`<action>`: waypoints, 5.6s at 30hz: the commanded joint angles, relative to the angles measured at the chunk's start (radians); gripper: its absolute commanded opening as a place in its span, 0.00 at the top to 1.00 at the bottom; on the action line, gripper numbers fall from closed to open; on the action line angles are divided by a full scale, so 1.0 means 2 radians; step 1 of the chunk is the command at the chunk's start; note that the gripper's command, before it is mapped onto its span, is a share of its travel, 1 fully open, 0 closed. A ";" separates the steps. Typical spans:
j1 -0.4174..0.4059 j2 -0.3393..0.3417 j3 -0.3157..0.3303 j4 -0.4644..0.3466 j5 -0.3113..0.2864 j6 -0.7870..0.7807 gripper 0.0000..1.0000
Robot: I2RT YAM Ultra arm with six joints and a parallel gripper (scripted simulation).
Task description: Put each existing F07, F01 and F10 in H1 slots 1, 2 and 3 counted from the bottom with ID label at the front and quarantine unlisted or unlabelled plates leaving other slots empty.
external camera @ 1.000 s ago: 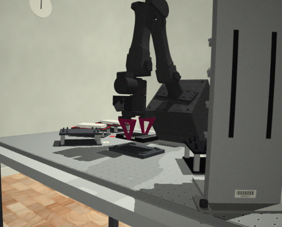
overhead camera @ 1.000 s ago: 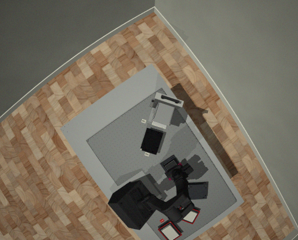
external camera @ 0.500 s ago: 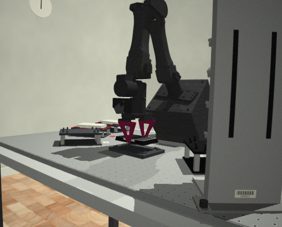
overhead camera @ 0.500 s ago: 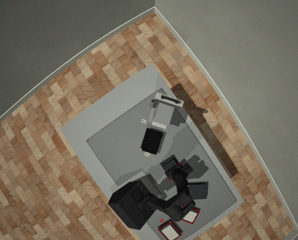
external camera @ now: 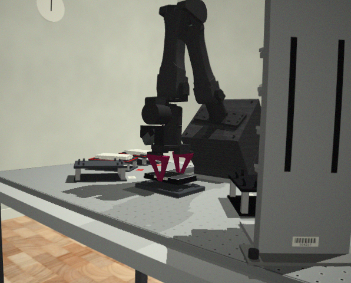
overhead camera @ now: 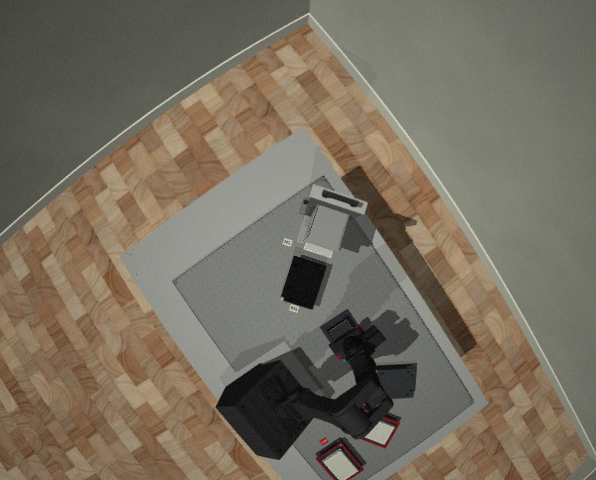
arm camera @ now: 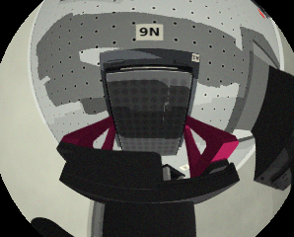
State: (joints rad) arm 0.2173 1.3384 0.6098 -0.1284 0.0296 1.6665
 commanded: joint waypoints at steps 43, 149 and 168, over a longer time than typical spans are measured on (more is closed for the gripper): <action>-0.002 0.025 0.001 0.029 -0.001 -0.001 0.00; 0.003 -0.121 0.014 -0.130 0.002 -0.706 0.00; 0.003 -0.121 0.014 -0.130 0.002 -0.876 0.00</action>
State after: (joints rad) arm 0.2222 1.1023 0.6338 -0.3882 0.0334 -0.0017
